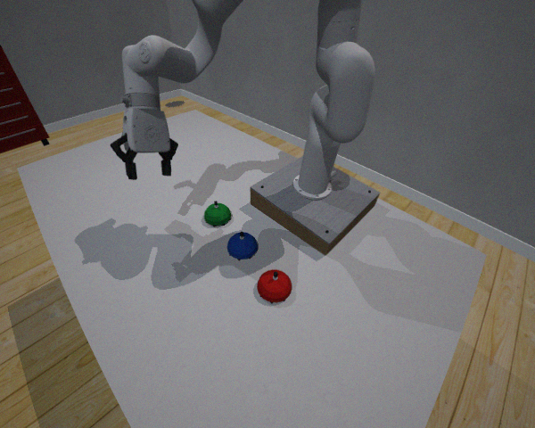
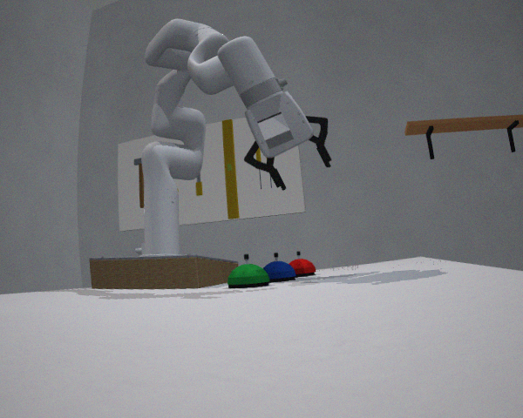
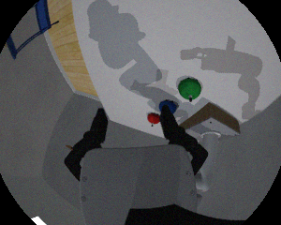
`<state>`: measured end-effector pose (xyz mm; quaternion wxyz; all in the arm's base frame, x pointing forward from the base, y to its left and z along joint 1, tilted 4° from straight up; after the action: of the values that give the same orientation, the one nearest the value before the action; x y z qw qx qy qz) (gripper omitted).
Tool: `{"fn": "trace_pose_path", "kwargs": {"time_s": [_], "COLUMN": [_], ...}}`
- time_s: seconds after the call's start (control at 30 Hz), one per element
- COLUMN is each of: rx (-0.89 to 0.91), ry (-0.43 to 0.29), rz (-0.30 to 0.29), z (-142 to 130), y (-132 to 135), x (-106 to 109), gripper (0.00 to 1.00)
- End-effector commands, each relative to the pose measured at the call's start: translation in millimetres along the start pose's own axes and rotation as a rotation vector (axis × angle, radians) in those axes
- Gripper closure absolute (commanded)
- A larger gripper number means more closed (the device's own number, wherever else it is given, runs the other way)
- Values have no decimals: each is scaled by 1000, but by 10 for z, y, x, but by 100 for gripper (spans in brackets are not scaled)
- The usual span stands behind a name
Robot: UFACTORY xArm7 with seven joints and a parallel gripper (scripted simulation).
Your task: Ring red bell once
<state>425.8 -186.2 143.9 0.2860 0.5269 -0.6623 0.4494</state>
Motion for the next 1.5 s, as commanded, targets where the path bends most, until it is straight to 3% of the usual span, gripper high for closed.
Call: {"fn": "trace_pose_path", "kwargs": {"time_s": [0.0,0.67,0.83,0.93,0.97,1.1,1.13,1.17,1.2,1.27,1.3,1.4,1.43,1.47], "rx": [2,44,329,440,486,577,708,735,779,859,902,1031,1082,1126], "ry": [2,2,-8,-14,-18,-22,-32,-32,-39,-43,-49,-57,-66,-69], "rz": [3,-8,-78,-106,-117,-138,-168,-173,-186,-202,-214,-239,-254,-262], "z": [2,-66,-580,-747,-929,-931,-1127,-1128,-1330,-1332,-1538,-1542,-1746,-1747], "y": [-15,-22,-31,-19,6,2,37,36,88,85,151,147,226,225], "x": [15,-23,-301,-386,-478,-478,-574,-574,-670,-670,-764,-765,-856,-856], "gripper": [0,0,0,0,0,0,0,0,0,0,0,0,0,0]}}
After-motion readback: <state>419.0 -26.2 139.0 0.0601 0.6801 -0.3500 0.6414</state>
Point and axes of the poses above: the point where the finger pads meet when closed, its own x axis back along the fingers, its own y axis across the jaws, z = x × y, the point moved 2 cm from there along x, back along the fingers, and after that the axes turned 13 degrees about -x, right-handed, at the moved point
